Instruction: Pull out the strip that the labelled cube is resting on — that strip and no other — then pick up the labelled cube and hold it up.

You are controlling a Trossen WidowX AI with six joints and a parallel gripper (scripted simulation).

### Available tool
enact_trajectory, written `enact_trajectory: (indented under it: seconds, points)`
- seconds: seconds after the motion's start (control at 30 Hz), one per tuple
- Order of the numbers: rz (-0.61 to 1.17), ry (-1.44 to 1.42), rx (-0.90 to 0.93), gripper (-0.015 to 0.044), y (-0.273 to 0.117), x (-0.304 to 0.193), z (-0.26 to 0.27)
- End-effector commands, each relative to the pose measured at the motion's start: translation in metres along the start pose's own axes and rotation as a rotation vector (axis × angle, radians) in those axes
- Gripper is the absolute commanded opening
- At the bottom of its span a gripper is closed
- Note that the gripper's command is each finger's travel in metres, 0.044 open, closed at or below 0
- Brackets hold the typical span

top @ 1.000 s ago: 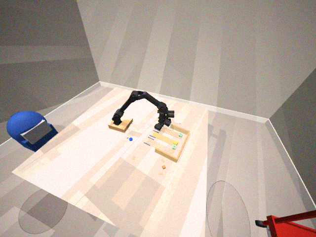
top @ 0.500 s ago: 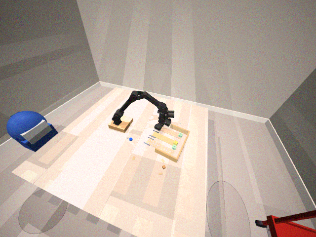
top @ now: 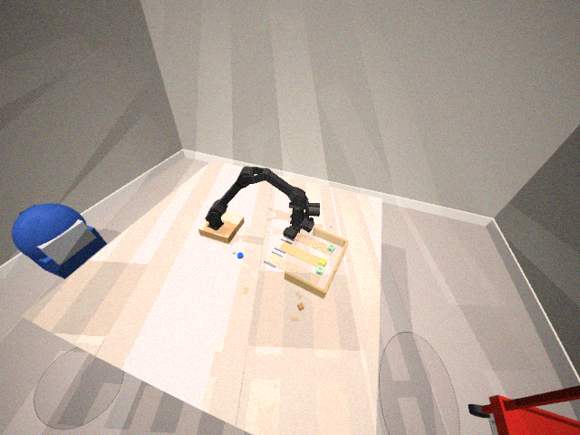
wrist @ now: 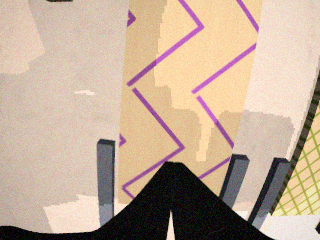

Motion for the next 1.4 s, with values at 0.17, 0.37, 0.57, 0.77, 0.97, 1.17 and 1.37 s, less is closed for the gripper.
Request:
enact_trajectory:
  seconds: [0.17, 0.37, 0.57, 0.77, 0.97, 1.17, 1.37]
  points:
    - [-0.003, 0.003, -0.002, 0.0000, 0.0022, 0.0003, -0.0001]
    - [-0.003, 0.003, -0.002, 0.0000, 0.0028, 0.0004, -0.0001]
    - [-0.003, 0.003, -0.002, 0.0000, 0.0034, 0.0004, 0.0000]
    - [-0.003, 0.003, -0.002, 0.0000, 0.0040, 0.0007, 0.0001]
    - [-0.003, 0.003, -0.002, 0.0000, 0.0046, 0.0008, 0.0002]
    - [-0.003, 0.003, -0.002, 0.0000, 0.0052, 0.0010, 0.0003]
    - [-0.003, 0.003, -0.002, 0.0000, 0.0057, 0.0009, 0.0004]
Point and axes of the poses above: the point midway between the two fingers, 35 mm back from their tips, its own y axis out along the fingers, its own z axis across the jaws, x = y × z, the point moved 5 cm from there along -y, back along the fingers, and after that the axes turned 5 degrees about y, right-handed, at the moved point
